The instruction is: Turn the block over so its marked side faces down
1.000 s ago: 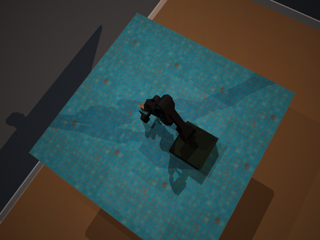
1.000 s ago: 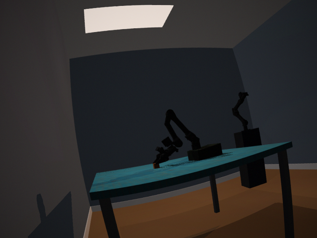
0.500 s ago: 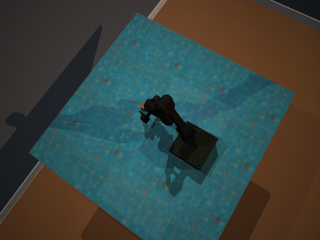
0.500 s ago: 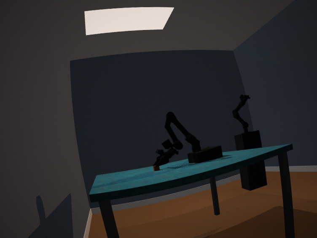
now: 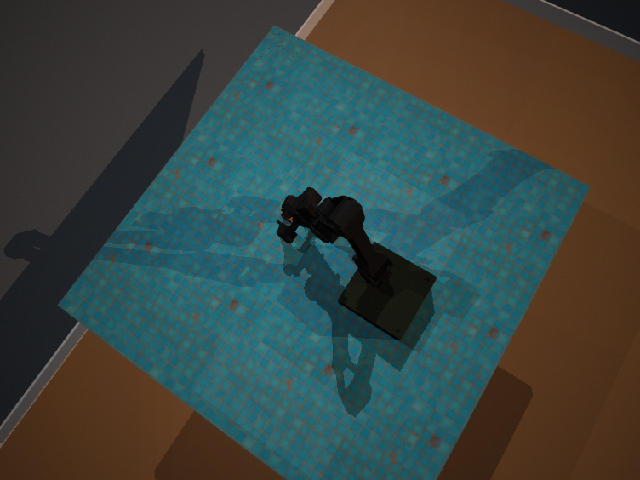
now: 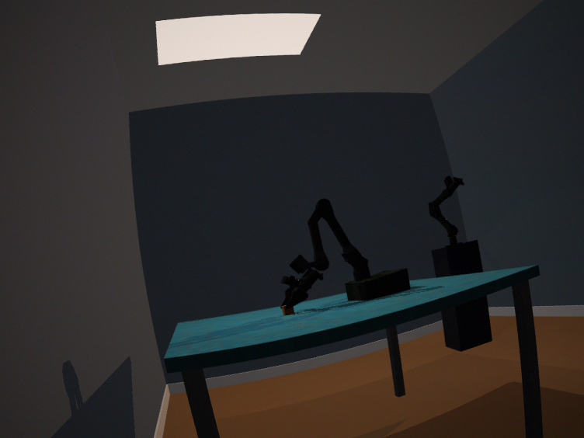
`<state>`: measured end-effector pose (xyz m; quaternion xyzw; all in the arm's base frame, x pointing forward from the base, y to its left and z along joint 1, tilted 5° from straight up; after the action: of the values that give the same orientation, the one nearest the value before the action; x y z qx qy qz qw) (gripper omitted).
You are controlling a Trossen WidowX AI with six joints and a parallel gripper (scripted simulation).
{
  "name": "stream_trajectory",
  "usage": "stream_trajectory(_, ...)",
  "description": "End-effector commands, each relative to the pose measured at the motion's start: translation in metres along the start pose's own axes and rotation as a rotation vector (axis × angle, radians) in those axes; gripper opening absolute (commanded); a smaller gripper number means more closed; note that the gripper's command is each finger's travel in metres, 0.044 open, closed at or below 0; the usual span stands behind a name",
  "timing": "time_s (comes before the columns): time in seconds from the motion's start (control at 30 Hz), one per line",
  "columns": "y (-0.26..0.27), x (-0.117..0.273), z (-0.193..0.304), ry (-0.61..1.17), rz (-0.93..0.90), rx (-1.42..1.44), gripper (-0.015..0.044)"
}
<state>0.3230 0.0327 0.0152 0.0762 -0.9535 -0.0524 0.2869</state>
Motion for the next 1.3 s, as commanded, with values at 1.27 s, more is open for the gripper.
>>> stream_trajectory(1.27,0.015,0.041,-0.088,0.730,0.109,0.005,0.0440)
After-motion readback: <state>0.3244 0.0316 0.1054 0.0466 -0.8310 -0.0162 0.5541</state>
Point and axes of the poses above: the point midway between the two fingers, 35 mm back from their tips, its own x axis back along the fingers, its own y axis across the jaws, z = x × y, the point moved 3 cm from there along x, back along the fingers, and after that the axes turned 8 degrees about -x, right-handed, at the moved point
